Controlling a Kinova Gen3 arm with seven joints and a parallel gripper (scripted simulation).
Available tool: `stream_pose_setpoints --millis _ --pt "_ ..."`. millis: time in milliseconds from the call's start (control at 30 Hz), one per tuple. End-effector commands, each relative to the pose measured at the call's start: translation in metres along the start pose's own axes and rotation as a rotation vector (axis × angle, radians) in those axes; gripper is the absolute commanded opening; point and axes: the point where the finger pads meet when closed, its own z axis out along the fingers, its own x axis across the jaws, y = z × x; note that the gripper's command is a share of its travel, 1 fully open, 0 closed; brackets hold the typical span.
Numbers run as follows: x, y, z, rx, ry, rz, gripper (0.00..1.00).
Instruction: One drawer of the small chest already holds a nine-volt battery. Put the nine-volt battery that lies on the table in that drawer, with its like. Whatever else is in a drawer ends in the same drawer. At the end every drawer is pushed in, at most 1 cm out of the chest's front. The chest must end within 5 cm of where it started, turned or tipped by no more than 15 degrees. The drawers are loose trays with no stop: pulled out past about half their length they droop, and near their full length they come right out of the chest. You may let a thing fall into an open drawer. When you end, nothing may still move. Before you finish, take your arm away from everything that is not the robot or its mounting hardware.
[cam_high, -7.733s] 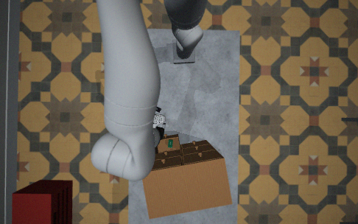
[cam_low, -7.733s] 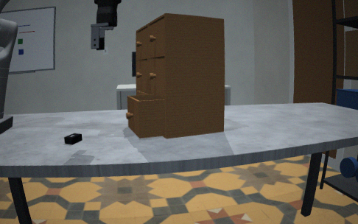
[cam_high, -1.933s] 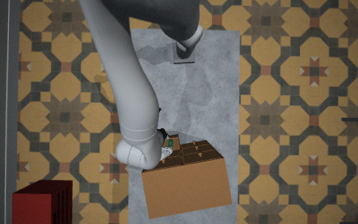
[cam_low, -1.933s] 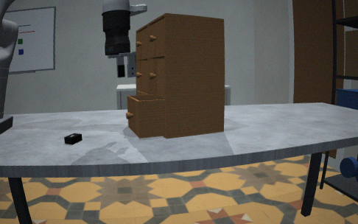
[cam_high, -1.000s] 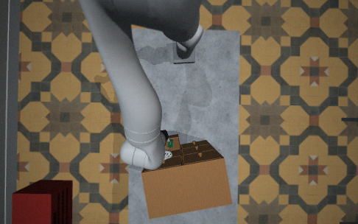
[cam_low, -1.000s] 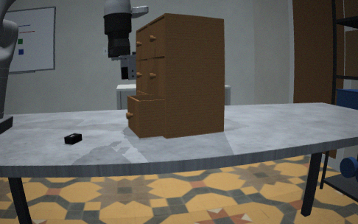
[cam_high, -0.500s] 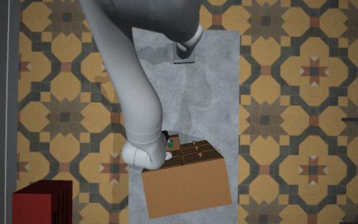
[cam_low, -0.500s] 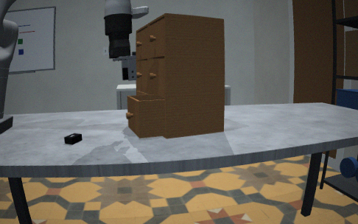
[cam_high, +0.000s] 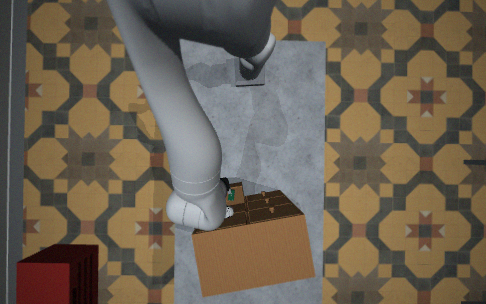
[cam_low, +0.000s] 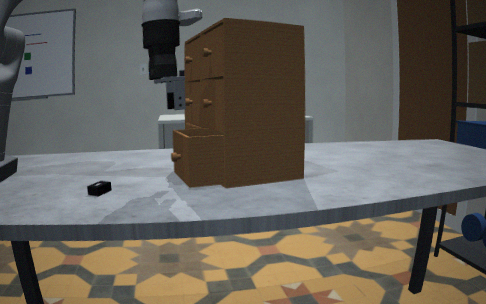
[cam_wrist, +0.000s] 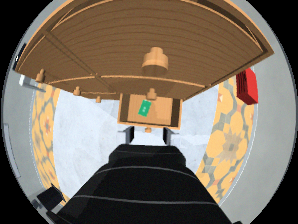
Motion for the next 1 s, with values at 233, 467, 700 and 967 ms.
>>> stream_pose_setpoints --millis 233,467,700,967 --pt "-0.0002 -0.0009 -0.0002 0.001 0.001 0.009 1.00" --pt "-0.0002 -0.0011 0.0000 0.001 0.001 0.014 1.00" --pt "-0.0001 -0.0012 0.0000 0.001 0.001 0.016 1.00" --pt "-0.0001 -0.0012 0.0001 0.001 0.001 0.017 1.00"
